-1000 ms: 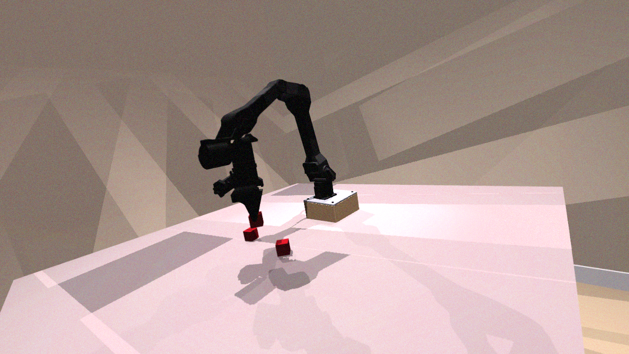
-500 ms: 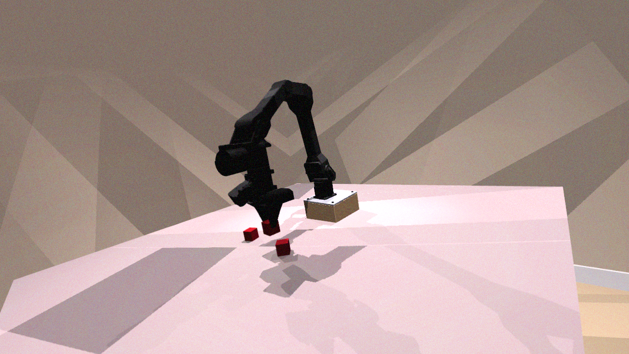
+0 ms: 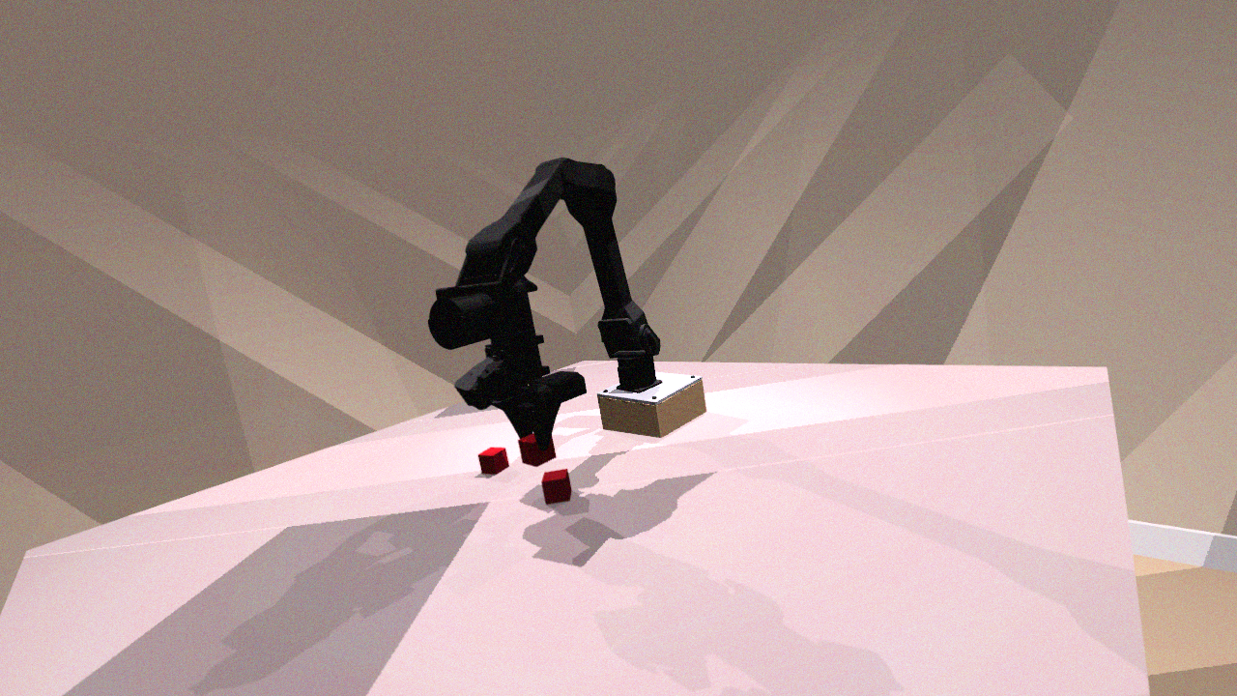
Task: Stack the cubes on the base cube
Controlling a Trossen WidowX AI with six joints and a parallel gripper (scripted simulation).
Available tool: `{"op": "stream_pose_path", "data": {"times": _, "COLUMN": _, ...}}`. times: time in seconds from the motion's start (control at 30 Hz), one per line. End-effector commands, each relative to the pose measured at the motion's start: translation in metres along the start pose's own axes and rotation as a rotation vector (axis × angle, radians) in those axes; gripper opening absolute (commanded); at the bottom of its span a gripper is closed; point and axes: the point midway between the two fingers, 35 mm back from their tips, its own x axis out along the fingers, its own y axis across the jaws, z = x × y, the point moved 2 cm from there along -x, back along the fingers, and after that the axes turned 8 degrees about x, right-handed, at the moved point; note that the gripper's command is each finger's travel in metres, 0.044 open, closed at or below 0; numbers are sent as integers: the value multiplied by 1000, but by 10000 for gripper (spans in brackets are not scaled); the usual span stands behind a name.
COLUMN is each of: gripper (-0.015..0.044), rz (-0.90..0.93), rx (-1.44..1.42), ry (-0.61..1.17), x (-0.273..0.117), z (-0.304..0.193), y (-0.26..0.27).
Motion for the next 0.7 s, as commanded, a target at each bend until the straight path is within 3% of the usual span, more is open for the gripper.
{"op": "stream_pose_path", "data": {"times": 0.0, "gripper": 105, "rz": -7, "rx": -7, "ry": 0, "x": 7, "z": 0, "y": 0}}
{"op": "stream_pose_path", "data": {"times": 0.67, "gripper": 105, "rz": -6, "rx": -5, "ry": 0, "x": 28, "z": 0, "y": 0}}
